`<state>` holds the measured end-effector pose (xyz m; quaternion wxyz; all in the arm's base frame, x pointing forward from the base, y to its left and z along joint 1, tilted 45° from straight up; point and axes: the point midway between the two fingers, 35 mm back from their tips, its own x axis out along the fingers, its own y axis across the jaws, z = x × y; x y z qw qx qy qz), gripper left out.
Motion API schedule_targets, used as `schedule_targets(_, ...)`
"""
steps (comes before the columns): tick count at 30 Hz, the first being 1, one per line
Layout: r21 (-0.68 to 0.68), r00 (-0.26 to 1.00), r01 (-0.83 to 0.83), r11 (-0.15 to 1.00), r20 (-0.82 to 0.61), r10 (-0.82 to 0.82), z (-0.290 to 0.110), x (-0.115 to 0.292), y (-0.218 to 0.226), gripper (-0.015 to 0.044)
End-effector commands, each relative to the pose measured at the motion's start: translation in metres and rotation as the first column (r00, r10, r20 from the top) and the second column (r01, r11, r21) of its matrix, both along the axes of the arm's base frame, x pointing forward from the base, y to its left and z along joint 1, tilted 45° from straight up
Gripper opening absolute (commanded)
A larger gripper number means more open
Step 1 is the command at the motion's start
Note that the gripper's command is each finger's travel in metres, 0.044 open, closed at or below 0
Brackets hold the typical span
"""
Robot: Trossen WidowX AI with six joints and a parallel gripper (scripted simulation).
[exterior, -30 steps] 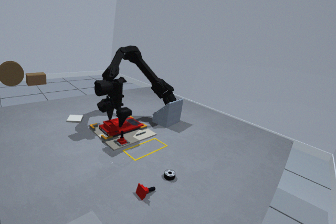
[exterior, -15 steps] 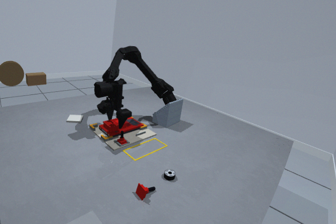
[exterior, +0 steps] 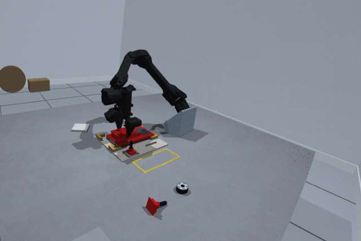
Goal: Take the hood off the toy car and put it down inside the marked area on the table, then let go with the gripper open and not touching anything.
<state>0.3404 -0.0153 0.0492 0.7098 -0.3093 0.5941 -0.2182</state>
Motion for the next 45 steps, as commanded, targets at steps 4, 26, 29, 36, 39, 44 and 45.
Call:
schedule_targets(4, 0.000, 1.000, 0.001, 1.000, 0.001, -0.001, 0.001, 0.000, 0.001, 0.0163)
schedule_targets(26, 0.001, 1.000, 0.000, 1.000, 0.000, 0.000, 0.011, -0.003, 0.011, 0.0000)
schedule_targets(29, 0.001, 1.000, 0.000, 1.000, 0.000, 0.000, 0.013, -0.003, 0.013, 0.0000)
schedule_targets(36, 0.001, 1.000, 0.000, 1.000, 0.000, 0.000, 0.016, -0.004, 0.016, 0.0000)
schedule_targets(39, 0.001, 1.000, 0.000, 1.000, 0.000, 0.000, 0.017, -0.005, 0.017, 0.0000)
schedule_targets(44, 0.001, 1.000, 0.000, 1.000, 0.000, 0.000, 0.020, -0.005, 0.019, 0.0000)
schedule_targets(45, 0.002, 1.000, 0.000, 1.000, 0.000, 0.000, 0.021, -0.006, 0.021, 0.0000)
